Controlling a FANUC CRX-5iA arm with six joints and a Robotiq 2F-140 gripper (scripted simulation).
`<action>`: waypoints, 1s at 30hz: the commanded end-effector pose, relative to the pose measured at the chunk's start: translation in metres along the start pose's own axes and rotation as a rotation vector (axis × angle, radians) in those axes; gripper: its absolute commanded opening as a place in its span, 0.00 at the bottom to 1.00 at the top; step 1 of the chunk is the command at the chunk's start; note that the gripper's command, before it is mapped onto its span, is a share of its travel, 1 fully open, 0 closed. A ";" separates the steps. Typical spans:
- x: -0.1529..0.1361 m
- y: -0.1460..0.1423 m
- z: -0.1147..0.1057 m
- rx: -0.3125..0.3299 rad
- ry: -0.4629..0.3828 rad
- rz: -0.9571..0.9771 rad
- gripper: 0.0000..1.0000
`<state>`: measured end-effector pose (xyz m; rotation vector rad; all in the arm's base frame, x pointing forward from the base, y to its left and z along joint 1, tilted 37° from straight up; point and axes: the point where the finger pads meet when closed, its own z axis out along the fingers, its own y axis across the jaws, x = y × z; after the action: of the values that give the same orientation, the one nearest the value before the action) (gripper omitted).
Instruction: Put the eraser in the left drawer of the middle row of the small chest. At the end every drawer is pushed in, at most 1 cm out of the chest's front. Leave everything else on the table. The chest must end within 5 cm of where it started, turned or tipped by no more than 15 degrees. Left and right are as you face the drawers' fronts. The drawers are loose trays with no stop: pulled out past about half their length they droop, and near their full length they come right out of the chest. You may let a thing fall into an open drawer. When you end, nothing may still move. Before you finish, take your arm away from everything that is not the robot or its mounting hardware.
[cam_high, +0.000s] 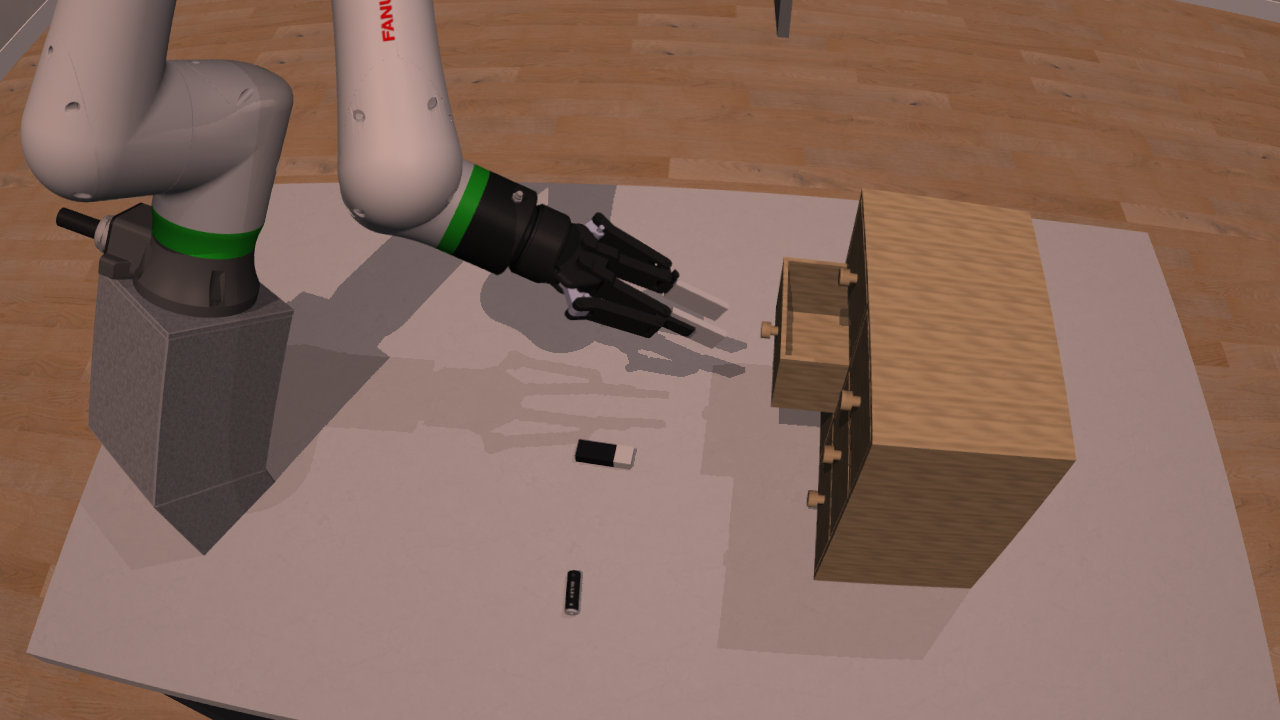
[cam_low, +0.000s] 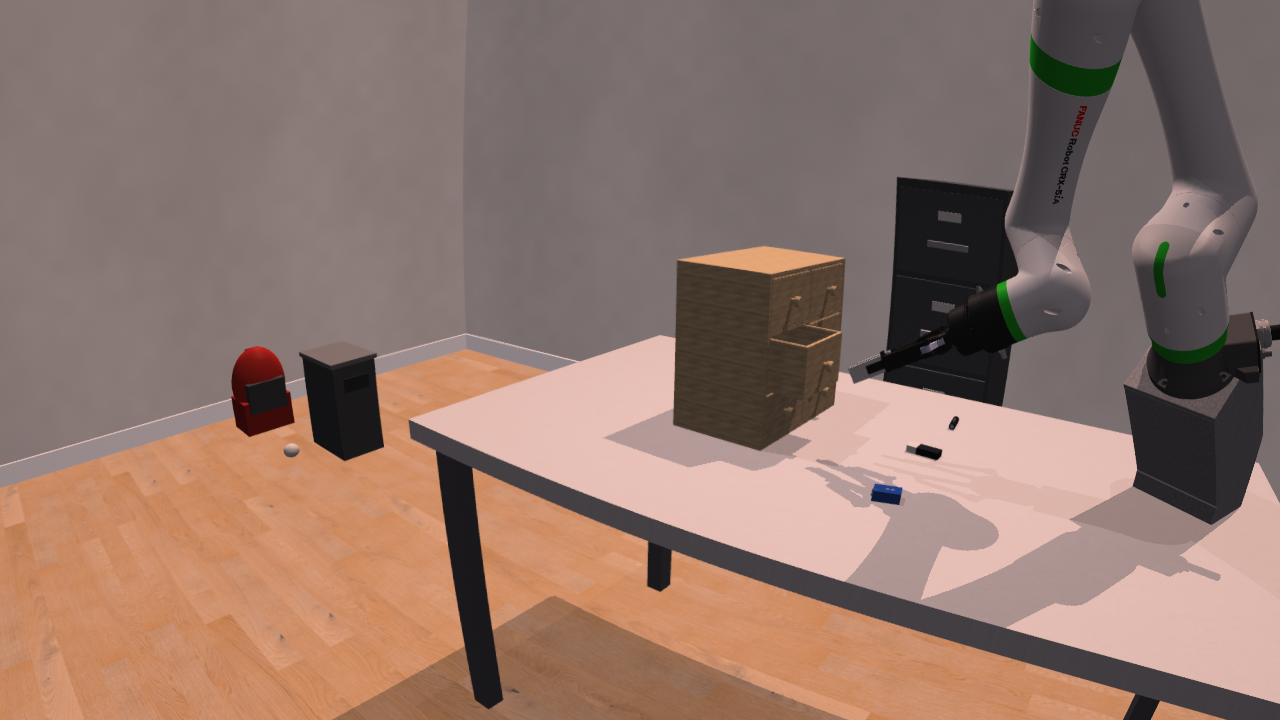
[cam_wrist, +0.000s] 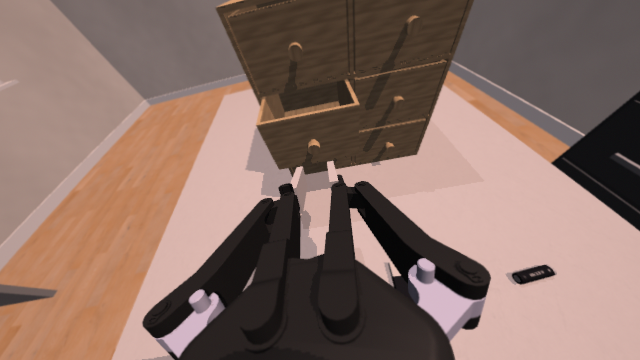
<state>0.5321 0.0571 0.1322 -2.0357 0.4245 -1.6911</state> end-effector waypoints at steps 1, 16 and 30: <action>-0.001 0.000 -0.010 0.000 0.000 0.000 0.20; -0.007 0.000 -0.050 0.000 0.000 0.000 0.20; -0.008 -0.001 -0.053 0.004 -0.025 0.002 0.20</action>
<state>0.4802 0.0541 0.1334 -2.0422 0.4179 -1.6771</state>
